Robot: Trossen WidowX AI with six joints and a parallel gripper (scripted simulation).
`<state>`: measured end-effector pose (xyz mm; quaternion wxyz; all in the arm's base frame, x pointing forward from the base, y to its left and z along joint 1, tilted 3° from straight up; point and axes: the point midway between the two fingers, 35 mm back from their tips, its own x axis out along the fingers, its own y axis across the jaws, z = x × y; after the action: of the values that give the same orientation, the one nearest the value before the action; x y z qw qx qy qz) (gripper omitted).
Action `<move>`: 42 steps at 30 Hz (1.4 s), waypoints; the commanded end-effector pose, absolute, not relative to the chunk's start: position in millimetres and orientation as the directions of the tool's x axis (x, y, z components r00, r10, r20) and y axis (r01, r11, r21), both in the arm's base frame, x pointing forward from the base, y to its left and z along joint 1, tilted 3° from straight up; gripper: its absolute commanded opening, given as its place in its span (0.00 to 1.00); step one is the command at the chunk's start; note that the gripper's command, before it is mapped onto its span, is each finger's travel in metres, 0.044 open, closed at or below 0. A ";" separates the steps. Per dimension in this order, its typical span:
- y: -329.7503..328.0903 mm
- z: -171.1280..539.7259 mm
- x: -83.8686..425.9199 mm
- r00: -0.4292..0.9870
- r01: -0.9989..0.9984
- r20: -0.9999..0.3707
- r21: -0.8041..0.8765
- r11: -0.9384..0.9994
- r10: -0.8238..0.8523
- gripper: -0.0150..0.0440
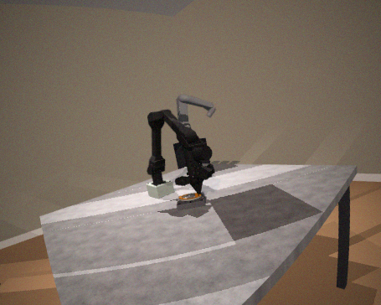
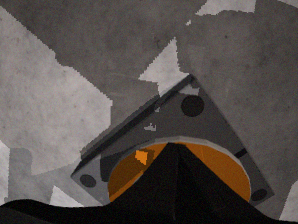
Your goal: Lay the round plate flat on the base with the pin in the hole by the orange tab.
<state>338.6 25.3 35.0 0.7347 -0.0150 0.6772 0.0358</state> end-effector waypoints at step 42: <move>-12.0 50.9 335.5 0.073 -0.070 -0.997 0.017 0.997 0.022 0.25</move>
<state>334.2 -10.2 36.3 0.7281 -0.0147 0.6845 0.0329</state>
